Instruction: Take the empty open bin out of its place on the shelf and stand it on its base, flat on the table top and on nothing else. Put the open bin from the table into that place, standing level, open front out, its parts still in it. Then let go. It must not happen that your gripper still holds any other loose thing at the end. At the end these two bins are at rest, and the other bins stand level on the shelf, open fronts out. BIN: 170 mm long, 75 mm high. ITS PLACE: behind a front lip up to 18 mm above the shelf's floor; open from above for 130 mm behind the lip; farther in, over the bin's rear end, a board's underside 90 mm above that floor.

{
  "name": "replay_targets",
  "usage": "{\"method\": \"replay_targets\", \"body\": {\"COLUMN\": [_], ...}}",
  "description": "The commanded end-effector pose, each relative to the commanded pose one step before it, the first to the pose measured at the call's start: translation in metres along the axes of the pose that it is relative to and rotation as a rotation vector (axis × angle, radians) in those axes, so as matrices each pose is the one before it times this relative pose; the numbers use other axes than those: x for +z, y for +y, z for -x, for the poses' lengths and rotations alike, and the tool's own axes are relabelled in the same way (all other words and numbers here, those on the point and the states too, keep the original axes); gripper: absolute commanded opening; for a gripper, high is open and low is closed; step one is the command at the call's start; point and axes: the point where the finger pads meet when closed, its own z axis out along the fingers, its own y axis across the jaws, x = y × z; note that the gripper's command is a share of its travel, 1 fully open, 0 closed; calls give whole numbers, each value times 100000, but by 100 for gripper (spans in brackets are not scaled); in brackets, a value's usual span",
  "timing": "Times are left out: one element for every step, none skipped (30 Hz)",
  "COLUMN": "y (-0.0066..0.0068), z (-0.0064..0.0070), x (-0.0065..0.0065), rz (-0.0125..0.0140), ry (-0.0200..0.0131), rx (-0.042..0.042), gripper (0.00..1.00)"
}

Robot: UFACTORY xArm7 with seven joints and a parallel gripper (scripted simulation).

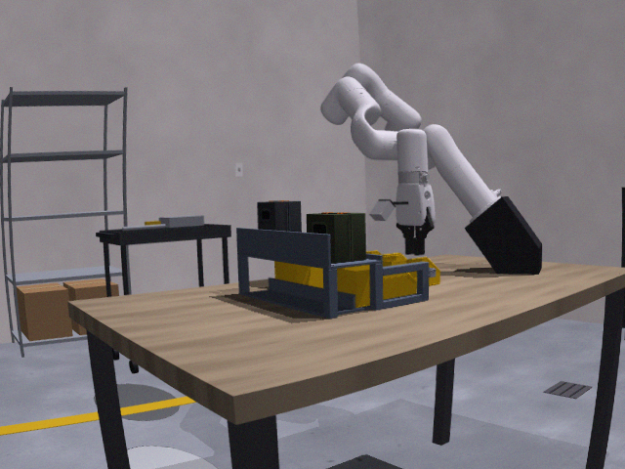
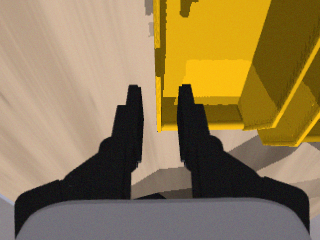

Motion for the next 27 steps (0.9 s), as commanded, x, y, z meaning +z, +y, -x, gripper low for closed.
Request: {"method": "replay_targets", "body": {"y": [-91, 0, 0, 0, 0, 0, 0, 0, 0, 0, 0, 0, -1, -3, -6, 0, 0, -8, -10, -11, -11, -11, -10, -8, -6, -3, -1], "z": [-100, 0, 0, 0, 0, 0, 0, 0, 0, 0, 0, 0, -2, -4, -6, 0, 0, -9, -11, -12, -12, -12, -11, -9, -6, -4, -2], "x": [-62, 0, 0, 0, 0, 0, 0, 0, 0, 0, 0, 0, 0, 0, 0, 0, 0, 0, 0, 0, 0, 0, 0, 0, 0, 0, 0], "rz": [-166, 0, 0, 0, 0, 0, 0, 0, 0, 0, 0, 0, 0, 0, 0, 0, 0, 0, 0, 0, 0, 0, 0, 0, 0, 0, 0], "ry": [327, 0, 0, 0, 0, 0, 0, 0, 0, 0, 0, 0, 0, 0, 0, 0, 0, 0, 0, 0, 0, 0, 0, 0, 0, 0, 0], "rx": [-57, 0, 0, 0, 0, 0, 0, 0, 0, 0, 0, 0, 0, 0, 0, 0, 0, 0, 0, 0, 0, 0, 0, 0, 0, 0, 0], "gripper": [26, 26, 26, 26, 26, 26, 26, 26, 26, 26, 26, 26, 26, 26, 26, 26, 26, 26, 26, 26, 26, 26, 26, 26, 26, 26, 26]}}
